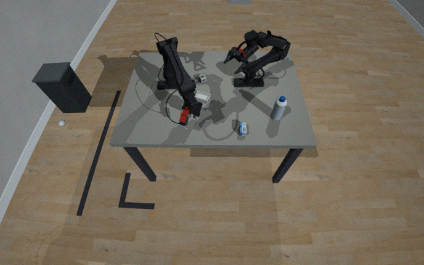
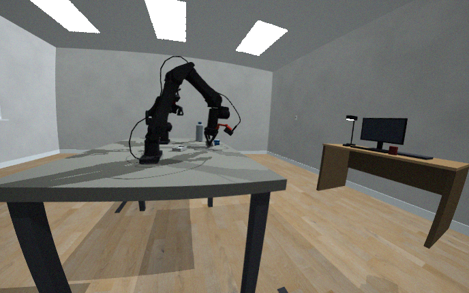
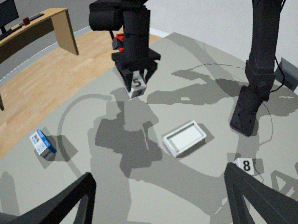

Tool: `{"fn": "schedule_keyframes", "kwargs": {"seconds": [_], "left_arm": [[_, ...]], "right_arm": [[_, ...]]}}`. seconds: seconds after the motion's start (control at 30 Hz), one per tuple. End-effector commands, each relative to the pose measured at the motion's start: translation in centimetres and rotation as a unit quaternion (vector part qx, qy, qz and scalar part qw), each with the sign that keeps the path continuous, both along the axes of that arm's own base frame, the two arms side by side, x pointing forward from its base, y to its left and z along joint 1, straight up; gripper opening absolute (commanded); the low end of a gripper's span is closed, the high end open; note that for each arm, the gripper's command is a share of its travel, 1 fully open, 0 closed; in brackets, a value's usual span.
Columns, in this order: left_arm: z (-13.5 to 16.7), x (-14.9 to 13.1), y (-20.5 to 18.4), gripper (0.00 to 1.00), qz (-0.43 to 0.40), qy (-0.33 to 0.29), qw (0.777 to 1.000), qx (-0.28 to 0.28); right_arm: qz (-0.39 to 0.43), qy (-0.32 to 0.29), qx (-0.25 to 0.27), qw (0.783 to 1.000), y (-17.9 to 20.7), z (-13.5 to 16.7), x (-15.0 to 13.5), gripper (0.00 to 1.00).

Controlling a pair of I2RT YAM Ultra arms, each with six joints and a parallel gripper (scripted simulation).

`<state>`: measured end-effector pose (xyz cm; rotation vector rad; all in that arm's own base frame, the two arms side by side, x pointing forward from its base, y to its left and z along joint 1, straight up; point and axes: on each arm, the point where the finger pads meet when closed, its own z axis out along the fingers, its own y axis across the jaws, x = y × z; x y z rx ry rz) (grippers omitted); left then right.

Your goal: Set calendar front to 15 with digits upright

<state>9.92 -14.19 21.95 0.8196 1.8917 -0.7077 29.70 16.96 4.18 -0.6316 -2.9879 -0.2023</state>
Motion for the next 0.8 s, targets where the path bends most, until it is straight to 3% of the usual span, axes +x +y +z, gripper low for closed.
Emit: {"fn": "schedule_keyframes", "kwargs": {"seconds": [0.0,0.43,0.5,0.77], "left_arm": [[0.3,0.1,0.0,1.0,0.0,-0.003,1.0,-0.002],[0.3,0.1,0.0,1.0,0.0,-0.003,1.0,-0.002],[0.3,0.1,0.0,1.0,0.0,-0.003,1.0,-0.002],[0.3,0.1,0.0,1.0,0.0,-0.003,1.0,-0.002]], "right_arm": [[0.03,-0.091,-0.015,0.995,0.1,-0.1,2.3,0.35],[0.113,-0.347,-0.047,0.93,4.5,2.1,5.5,0.35],[0.113,-0.347,-0.047,0.93,4.5,2.1,5.5,0.35],[0.102,-0.469,-0.085,0.873,5.2,1.9,4.5,0.35]]}}
